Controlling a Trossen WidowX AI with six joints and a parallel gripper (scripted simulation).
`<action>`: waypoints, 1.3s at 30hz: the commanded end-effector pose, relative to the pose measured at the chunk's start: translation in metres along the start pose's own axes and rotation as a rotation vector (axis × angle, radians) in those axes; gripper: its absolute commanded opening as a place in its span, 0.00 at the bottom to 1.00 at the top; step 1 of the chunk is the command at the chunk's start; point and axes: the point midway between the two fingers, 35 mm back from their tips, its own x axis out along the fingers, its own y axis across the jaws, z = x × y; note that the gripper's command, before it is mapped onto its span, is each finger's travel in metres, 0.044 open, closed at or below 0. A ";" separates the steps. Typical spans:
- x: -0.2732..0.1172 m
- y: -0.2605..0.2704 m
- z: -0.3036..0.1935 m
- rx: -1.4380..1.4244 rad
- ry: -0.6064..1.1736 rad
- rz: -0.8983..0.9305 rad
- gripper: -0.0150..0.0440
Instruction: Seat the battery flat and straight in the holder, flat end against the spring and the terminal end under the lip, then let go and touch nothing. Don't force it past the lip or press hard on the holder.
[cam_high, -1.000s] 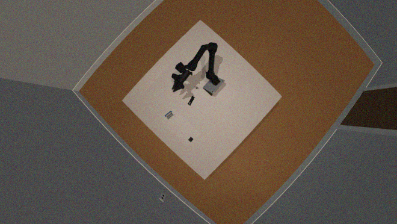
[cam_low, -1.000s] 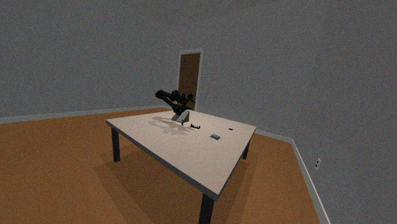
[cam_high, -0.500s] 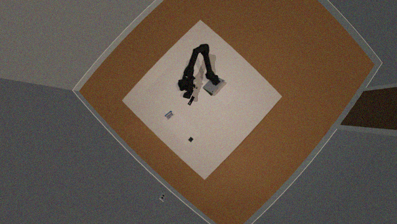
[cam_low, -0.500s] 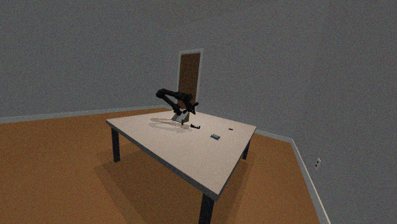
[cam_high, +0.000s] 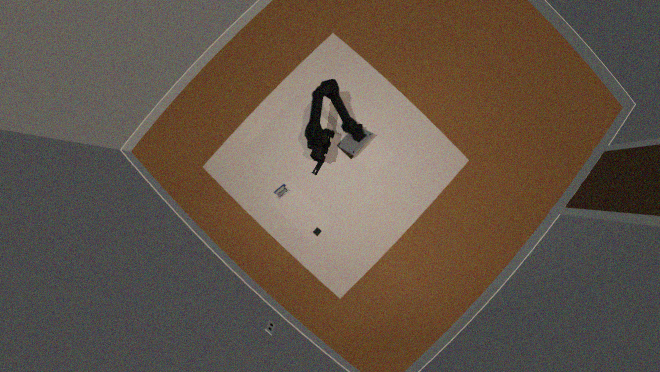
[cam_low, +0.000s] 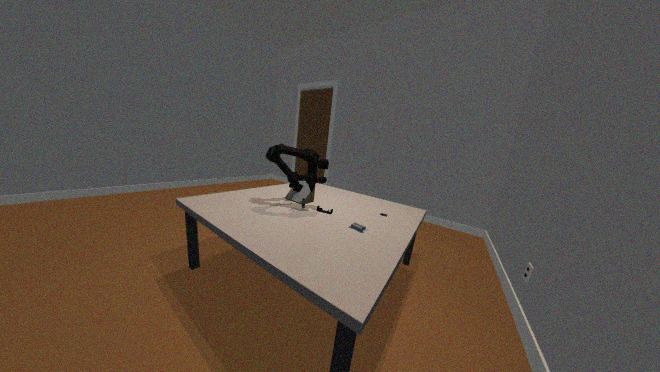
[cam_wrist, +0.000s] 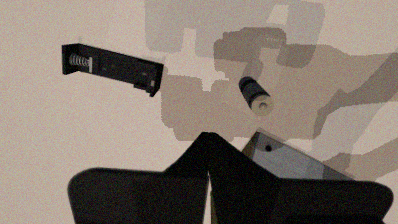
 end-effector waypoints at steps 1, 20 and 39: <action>-0.003 -0.004 0.004 0.008 -0.048 -0.053 0.25; 0.077 -0.009 0.008 0.009 -0.051 -0.053 0.25; 0.074 -0.038 0.011 0.008 -0.051 -0.054 0.25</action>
